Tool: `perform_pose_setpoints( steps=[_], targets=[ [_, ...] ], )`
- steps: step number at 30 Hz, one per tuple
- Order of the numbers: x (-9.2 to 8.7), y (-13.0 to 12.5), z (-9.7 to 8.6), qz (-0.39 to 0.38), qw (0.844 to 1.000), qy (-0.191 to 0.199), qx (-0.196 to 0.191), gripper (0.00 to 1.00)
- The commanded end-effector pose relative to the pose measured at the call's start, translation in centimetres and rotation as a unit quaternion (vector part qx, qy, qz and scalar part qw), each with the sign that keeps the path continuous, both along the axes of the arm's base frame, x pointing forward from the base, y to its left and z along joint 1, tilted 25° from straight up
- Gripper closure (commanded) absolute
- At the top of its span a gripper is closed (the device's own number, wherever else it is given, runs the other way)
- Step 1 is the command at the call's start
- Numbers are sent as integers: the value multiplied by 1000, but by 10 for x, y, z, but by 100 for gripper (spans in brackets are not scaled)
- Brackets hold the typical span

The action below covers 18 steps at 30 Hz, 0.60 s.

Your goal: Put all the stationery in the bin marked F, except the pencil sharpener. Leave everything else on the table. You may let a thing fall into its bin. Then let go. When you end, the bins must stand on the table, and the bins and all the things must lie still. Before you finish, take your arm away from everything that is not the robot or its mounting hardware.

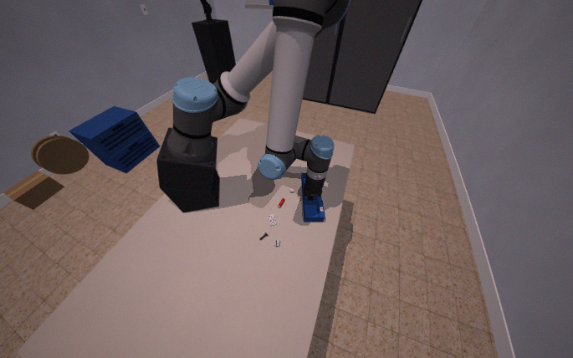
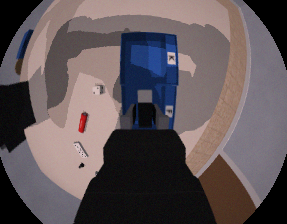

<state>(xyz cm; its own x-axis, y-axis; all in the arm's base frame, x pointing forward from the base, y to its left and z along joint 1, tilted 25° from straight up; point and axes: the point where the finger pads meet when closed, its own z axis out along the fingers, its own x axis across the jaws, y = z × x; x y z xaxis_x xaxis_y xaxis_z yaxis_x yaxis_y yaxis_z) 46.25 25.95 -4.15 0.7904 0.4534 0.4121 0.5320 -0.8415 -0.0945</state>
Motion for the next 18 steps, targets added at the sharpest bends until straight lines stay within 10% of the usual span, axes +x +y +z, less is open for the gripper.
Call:
perform_pose_setpoints(
  steps=[1,18],
  targets=[
    [-3,-3,6,-1,1000,0,0,38],
    [-9,-8,24,0,1000,0,0,38]
  ],
)
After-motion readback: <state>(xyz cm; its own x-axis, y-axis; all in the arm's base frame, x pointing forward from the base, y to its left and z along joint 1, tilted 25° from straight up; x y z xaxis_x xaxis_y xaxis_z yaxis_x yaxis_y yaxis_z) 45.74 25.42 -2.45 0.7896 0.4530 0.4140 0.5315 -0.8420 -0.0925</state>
